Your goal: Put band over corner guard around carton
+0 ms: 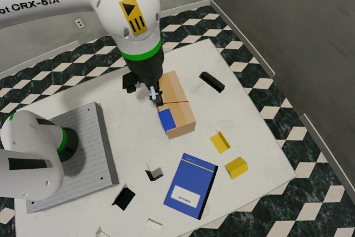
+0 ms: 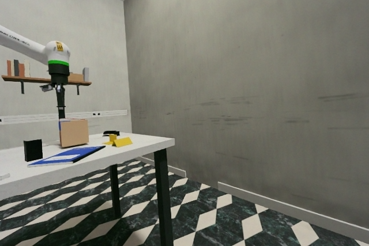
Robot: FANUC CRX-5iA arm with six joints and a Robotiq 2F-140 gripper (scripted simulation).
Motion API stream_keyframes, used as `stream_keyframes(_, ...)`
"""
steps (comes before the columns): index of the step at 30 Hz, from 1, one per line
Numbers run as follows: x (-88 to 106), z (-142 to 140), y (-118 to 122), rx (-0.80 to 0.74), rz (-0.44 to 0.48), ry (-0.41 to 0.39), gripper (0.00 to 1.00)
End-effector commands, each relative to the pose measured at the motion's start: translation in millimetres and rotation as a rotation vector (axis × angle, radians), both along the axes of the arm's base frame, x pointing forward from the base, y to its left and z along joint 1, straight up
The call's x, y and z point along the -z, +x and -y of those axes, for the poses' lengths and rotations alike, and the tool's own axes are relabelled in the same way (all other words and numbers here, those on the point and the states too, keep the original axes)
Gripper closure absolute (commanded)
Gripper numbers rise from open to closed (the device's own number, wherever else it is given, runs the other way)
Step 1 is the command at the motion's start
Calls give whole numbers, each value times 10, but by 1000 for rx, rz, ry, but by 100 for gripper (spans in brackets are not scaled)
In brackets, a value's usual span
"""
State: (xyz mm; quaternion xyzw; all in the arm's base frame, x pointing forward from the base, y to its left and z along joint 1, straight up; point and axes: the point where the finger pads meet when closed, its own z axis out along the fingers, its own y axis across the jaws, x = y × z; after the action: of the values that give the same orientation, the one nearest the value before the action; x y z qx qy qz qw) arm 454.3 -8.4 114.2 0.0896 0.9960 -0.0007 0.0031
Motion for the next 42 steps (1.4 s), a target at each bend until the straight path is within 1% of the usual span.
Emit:
stream_keyframes(1,-8,0,5,0,2,0,90)
stream_keyframes(24,-7,-1,-40,0,2,0,90)
stream_keyframes(42,-6,-3,-223,0,2,0,90)
